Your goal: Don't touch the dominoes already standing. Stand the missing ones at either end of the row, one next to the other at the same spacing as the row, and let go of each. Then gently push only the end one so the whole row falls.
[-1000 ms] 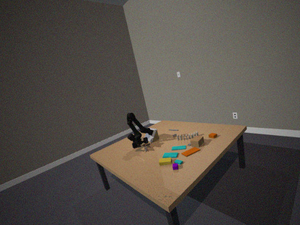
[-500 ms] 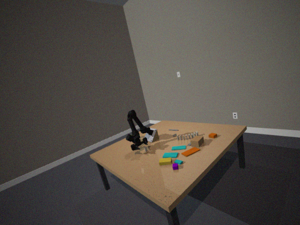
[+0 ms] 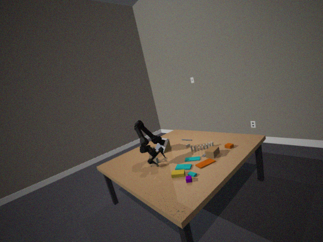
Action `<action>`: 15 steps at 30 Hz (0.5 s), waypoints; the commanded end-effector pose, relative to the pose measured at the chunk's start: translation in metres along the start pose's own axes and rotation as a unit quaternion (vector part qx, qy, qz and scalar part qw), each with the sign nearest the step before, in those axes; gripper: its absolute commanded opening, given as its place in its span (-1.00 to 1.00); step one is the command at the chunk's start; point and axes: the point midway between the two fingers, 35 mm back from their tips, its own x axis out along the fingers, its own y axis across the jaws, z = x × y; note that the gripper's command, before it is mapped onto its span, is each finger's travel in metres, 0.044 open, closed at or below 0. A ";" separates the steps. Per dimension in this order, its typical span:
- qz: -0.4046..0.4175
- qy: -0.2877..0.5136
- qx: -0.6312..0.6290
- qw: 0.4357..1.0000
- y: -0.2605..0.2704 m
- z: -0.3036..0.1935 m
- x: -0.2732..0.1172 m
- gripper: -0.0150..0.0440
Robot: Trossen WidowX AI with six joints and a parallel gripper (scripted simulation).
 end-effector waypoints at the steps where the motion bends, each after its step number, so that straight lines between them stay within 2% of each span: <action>1: -0.054 0.265 -0.037 0.962 0.036 -0.020 -0.034 1.00; 3: -0.085 0.322 -0.075 0.940 0.039 -0.022 -0.054 1.00; 6: -0.139 0.365 -0.130 0.911 0.038 -0.016 -0.077 1.00; 11: -0.175 0.397 -0.186 0.881 0.034 -0.011 -0.100 1.00; 15: -0.180 0.399 -0.192 0.879 0.033 -0.010 -0.102 1.00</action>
